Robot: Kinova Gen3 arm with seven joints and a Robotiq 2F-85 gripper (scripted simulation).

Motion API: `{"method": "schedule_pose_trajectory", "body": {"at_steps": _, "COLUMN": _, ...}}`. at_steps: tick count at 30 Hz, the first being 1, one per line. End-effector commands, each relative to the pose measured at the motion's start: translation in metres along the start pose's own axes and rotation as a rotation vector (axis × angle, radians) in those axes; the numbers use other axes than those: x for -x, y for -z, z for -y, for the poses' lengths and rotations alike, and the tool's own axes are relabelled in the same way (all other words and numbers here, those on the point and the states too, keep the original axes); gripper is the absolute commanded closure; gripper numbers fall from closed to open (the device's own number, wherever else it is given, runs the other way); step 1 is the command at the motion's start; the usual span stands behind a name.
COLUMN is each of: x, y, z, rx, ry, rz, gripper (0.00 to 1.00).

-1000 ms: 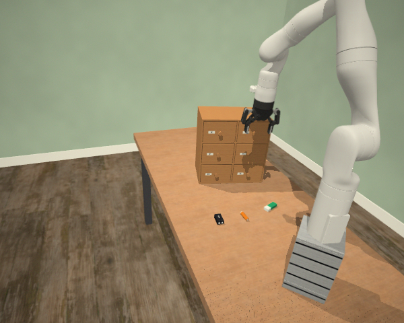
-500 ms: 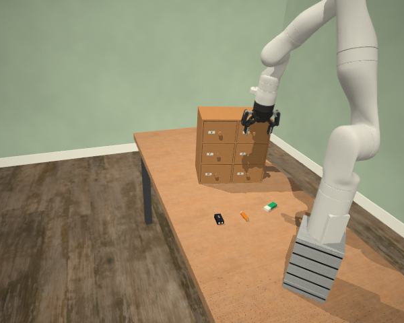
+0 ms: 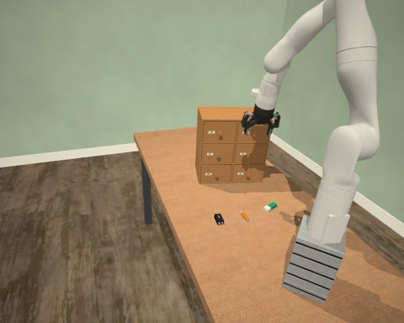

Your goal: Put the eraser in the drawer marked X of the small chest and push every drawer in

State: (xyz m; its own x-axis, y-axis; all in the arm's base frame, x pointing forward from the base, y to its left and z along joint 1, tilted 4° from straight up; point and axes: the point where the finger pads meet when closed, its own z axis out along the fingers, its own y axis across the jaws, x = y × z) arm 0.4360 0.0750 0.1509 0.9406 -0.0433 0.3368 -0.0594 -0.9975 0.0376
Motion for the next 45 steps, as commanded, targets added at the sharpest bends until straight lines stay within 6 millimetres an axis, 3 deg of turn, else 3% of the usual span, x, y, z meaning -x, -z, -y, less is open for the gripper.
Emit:
{"method": "schedule_pose_trajectory", "body": {"at_steps": 1, "x": 0.003, "y": 0.0, "z": 0.004, "rx": -0.001, "ry": 0.011, "rz": -0.004, "gripper": 0.0}}
{"method": "schedule_pose_trajectory", "body": {"at_steps": 45, "x": -0.01, "y": -0.03, "z": 0.004, "rx": -0.002, "ry": 0.011, "rz": -0.318, "gripper": 0.0}}
